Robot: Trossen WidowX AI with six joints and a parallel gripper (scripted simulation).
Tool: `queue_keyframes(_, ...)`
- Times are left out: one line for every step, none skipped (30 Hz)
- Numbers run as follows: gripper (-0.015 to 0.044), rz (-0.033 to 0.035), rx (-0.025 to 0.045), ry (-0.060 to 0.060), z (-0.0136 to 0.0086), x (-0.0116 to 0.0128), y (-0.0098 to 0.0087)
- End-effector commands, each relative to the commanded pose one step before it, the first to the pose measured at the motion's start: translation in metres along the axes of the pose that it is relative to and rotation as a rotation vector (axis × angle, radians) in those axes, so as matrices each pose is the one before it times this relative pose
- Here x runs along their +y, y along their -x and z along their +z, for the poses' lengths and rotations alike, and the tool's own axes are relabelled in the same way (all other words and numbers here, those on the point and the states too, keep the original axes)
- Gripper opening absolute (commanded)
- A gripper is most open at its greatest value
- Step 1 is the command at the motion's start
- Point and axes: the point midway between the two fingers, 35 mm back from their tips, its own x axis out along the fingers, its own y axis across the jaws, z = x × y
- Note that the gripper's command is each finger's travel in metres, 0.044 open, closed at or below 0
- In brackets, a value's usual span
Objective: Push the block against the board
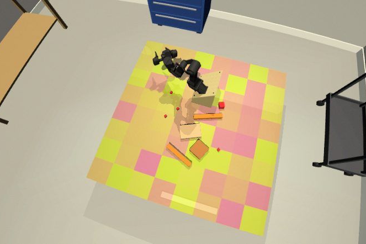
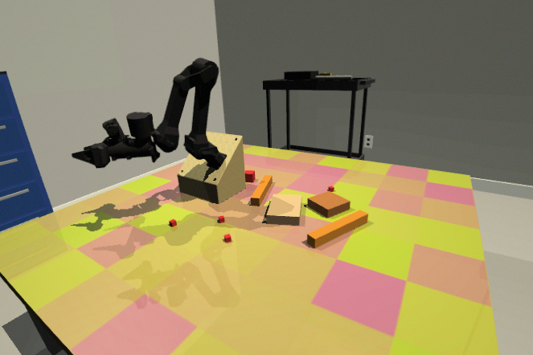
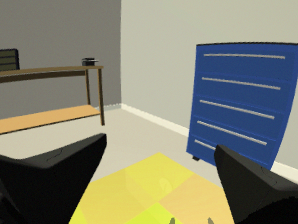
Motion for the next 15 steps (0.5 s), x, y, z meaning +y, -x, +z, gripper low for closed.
queue_keyframes(0.0374, 0.0, 0.0, 0.0, 0.0, 0.0, 0.0)
queue_keyframes(0.0347, 0.0, 0.0, 0.0, 0.0, 0.0, 0.0)
queue_keyframes(0.0321, 0.00037, 0.00176, 0.0009, -0.0004, 0.00027, -0.00008)
queue_keyframes(0.0295, 0.00233, 0.00548, 0.0023, -0.00123, 0.00101, -0.00023)
queue_keyframes(0.0269, 0.00393, 0.00911, 0.0038, -0.00204, 0.0017, -0.00038)
queue_keyframes(0.0242, 0.00563, 0.01271, 0.0054, -0.00284, 0.00242, -0.00052)
queue_keyframes(0.0216, 0.00738, 0.01614, 0.0069, -0.0036, 0.00314, -0.00064)
queue_keyframes(0.019, 0.00789, 0.01664, 0.0073, -0.00371, 0.00332, -0.00066)
queue_keyframes(0.0164, 0.0061, 0.01315, 0.0057, -0.00292, 0.00263, -0.00054)
queue_keyframes(0.0137, 0.00432, 0.01418, 0.0052, -0.00311, 0.00248, -0.00074)
queue_keyframes(0.0111, 0.00562, 0.01771, 0.0066, -0.00388, 0.00317, -0.00091)
queue_keyframes(0.0085, 0.00695, 0.02091, 0.0081, -0.00457, 0.00385, -0.00104)
queue_keyframes(0.0059, 0.00801, 0.02117, 0.0065, -0.00446, 0.00421, -0.00101)
queue_keyframes(0.0032, 0.0083, 0.02107, 0.0067, -0.00442, 0.0043, -0.00099)
queue_keyframes(0.0006, 0.00858, 0.02094, 0.007, -0.00438, 0.00439, -0.00096)
